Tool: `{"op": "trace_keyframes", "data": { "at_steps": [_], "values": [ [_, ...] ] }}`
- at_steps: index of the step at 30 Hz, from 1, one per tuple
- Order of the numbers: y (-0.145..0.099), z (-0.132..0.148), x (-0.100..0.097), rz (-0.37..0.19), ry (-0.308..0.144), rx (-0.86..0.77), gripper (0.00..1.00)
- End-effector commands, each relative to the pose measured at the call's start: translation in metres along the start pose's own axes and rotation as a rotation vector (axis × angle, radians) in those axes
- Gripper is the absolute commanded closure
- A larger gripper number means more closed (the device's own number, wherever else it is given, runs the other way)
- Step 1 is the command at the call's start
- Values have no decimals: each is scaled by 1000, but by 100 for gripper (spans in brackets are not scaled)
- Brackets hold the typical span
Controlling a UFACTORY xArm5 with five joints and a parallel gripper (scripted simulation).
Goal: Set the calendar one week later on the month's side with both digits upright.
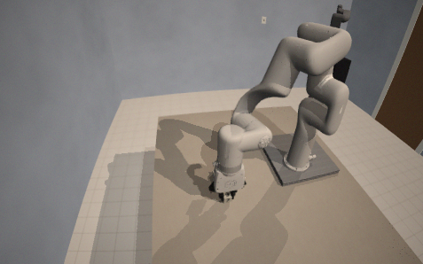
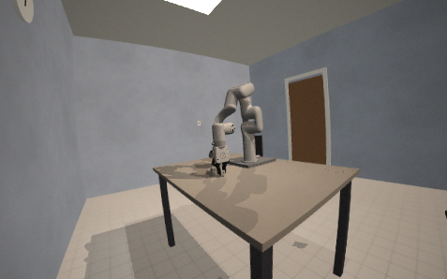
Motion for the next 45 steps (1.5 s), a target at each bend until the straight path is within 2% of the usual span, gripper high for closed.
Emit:
{"op": "trace_keyframes", "data": {
  "at_steps": [1, 7, 11, 25, 26, 28, 30, 31, 32, 33, 34, 35, 38, 45],
  "values": [
    [-1, -2, -21, -1, 5, 0, 73],
    [-1, -1, -65, -1, 5, 0, 73],
    [-1, -1, -86, -1, 5, 0, 73],
    [1, -1, -93, -1, 6, 0, 73],
    [9, -2, -94, -2, 6, -2, 73],
    [49, -5, -97, -2, 6, -12, 73],
    [49, -5, -97, -2, 6, -12, 73],
    [74, -4, -100, -2, 6, -18, 73],
    [74, -4, -100, -2, 6, -18, 73],
    [97, -2, -102, -2, 7, -23, 73],
    [97, -2, -102, -2, 7, -23, 73],
    [113, 1, -103, -2, 7, -27, 73],
    [122, 3, -104, -2, 7, -29, 73],
    [122, 3, -104, -2, 7, -29, 73]
  ]
}}
Point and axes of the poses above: the point where the finger pads meet when closed, its own x axis out along the fingers, its own z axis across the jaws, y = z × x, the point moved 6 cm from there along -x, back along the fingers, and after that the axes turned 2 degrees about -x, right-handed, at the moved point
